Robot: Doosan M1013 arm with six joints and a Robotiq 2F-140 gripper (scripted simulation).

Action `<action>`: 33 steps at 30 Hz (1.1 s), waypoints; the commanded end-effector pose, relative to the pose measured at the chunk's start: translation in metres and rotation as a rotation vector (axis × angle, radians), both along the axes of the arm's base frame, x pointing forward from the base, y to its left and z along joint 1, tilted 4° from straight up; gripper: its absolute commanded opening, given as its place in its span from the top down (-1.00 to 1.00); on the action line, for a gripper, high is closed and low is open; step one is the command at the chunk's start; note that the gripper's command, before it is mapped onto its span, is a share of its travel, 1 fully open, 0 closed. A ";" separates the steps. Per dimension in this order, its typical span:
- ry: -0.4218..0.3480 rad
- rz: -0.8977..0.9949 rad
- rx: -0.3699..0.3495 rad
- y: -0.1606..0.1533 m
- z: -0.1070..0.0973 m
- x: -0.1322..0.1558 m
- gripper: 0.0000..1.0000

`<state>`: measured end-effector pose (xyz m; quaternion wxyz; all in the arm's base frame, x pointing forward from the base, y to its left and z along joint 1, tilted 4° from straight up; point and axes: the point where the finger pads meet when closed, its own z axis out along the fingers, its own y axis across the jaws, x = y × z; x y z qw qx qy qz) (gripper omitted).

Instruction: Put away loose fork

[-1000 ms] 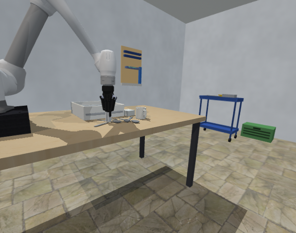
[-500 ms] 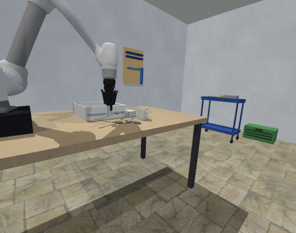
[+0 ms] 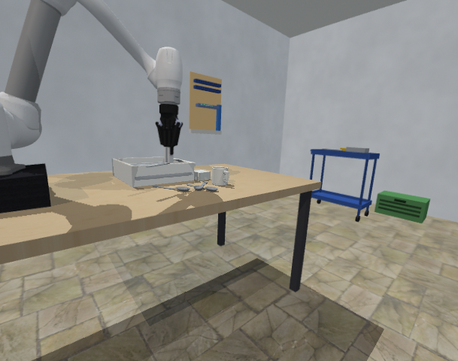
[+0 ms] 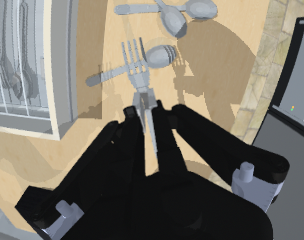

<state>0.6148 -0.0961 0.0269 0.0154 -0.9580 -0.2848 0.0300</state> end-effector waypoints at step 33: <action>-0.004 0.004 0.000 0.001 0.053 0.006 0.97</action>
